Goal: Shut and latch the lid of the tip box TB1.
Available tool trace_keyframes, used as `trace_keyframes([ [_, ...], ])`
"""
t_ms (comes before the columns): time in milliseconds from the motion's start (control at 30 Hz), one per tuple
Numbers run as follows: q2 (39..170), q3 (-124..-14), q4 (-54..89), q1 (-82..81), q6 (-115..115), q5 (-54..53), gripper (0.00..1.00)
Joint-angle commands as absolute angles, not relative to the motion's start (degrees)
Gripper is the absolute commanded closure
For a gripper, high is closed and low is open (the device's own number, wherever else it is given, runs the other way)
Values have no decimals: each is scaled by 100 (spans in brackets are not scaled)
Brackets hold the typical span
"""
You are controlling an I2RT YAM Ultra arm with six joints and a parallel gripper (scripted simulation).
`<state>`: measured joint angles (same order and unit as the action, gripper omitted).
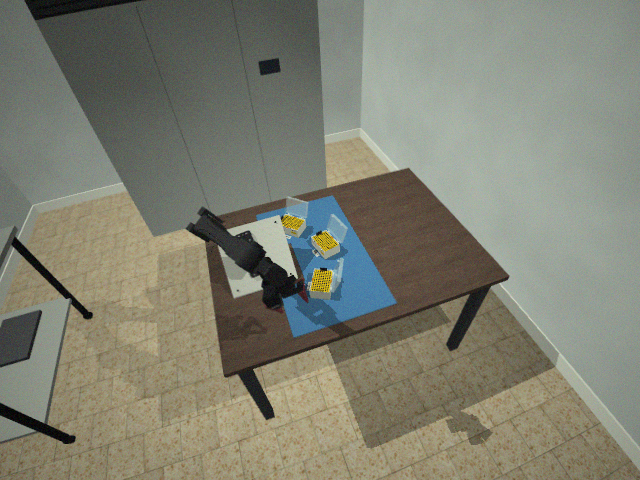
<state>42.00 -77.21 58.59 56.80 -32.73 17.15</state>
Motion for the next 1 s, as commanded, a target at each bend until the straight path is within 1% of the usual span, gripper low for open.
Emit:
trace_keyframes([
  [0,4180,-7747,5843,5680,-3272,1714,0],
  [533,4180,-7747,5843,5680,-3272,1714,0],
  [567,4212,-7749,5886,5685,-3165,1585,100],
  [667,4328,-7761,6015,5733,-2822,1177,100],
  [700,4351,-7732,6026,5625,-2801,1198,100],
  [733,4340,-7641,5978,5343,-2934,1449,100],
  [900,4552,-7653,6214,5276,-2432,965,100],
  [967,4517,-7458,6108,4801,-2689,1368,100],
])
